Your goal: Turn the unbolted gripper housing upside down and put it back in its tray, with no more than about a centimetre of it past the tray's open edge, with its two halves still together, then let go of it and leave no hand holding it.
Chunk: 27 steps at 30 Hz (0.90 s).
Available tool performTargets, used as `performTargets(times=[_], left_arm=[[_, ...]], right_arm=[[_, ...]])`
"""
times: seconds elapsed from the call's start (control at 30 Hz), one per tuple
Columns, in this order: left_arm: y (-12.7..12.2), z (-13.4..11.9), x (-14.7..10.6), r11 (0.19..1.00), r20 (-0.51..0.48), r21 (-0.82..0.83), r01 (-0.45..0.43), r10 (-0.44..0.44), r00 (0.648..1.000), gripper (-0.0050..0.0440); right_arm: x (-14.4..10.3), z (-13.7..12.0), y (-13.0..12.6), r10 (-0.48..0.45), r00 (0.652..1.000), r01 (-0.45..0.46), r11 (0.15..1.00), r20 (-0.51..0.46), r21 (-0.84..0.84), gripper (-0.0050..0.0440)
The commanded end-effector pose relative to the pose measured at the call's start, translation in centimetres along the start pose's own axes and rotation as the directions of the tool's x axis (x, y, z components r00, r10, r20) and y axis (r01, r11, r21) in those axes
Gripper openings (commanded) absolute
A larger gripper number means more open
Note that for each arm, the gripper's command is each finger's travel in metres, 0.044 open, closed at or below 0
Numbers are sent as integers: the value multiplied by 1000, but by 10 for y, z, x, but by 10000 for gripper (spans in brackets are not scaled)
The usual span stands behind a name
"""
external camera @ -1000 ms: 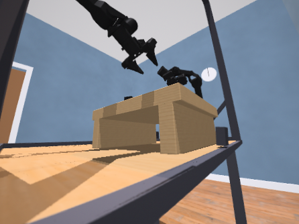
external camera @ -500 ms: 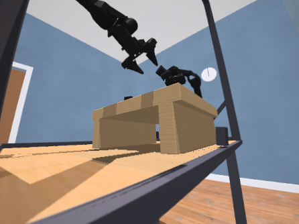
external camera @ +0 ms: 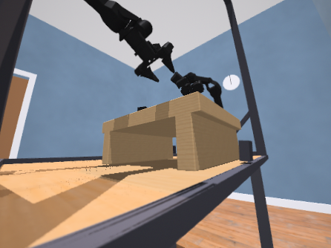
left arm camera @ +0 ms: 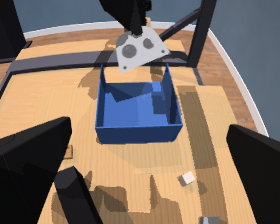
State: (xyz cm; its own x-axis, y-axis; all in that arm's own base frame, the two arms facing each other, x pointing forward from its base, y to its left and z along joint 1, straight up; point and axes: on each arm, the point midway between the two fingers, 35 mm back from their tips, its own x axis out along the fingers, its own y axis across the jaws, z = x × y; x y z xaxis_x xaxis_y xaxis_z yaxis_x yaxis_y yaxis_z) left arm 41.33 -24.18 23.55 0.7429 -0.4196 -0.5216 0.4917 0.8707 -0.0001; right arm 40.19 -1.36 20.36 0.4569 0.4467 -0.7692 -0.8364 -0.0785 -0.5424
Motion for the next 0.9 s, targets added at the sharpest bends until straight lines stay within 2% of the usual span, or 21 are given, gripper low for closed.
performTargets(times=[0.0,0.53,0.87], left_arm=[[0,12,-8,1000,34,-3,-3,3,999,440],[0,12,-8,1000,34,-3,-3,3,999,440],[0,12,-8,1000,34,-3,-3,3,999,440]], right_arm=[[-4,0,-9,-19,1000,19,1000,-2,-16,118],[-2,-4,-16,-21,1000,21,1000,-2,-17,118],[-3,-4,-8,-104,995,104,993,-2,-59,118]])
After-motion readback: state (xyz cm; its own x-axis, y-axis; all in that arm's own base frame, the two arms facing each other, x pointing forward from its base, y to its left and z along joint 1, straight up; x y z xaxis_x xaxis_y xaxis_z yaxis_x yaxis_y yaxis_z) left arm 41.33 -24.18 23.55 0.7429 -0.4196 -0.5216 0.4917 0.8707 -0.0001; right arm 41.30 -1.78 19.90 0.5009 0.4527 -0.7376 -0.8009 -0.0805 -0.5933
